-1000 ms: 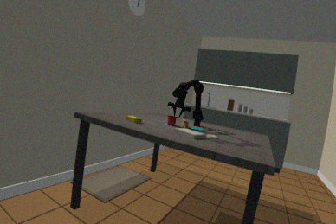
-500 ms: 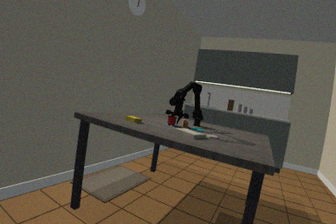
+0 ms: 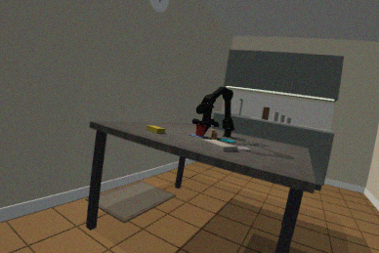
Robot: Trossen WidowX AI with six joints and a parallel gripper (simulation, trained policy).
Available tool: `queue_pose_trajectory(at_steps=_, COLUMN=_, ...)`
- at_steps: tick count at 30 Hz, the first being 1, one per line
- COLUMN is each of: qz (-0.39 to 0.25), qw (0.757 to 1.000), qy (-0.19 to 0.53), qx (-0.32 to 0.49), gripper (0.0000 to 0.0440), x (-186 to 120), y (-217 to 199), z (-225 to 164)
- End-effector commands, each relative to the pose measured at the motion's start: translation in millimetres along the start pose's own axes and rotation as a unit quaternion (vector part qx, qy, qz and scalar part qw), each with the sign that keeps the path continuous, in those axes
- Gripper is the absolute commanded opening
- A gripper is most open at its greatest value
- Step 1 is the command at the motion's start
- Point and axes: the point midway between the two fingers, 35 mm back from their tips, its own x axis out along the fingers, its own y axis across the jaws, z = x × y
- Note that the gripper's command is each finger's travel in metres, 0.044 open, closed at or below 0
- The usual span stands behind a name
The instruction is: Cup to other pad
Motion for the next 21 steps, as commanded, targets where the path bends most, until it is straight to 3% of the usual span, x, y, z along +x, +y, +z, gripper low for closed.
queue_pose_trajectory(at_steps=1, qz=-0.005, qw=1.0, qy=-0.008, qx=-0.02, gripper=0.0, x=-12.2, y=1.1, z=2.1)
queue_pose_trajectory(at_steps=21, qz=-0.017, qw=0.996, qy=-0.028, qx=-0.088, gripper=0.0, x=-64.7, y=34.7, z=15.6)
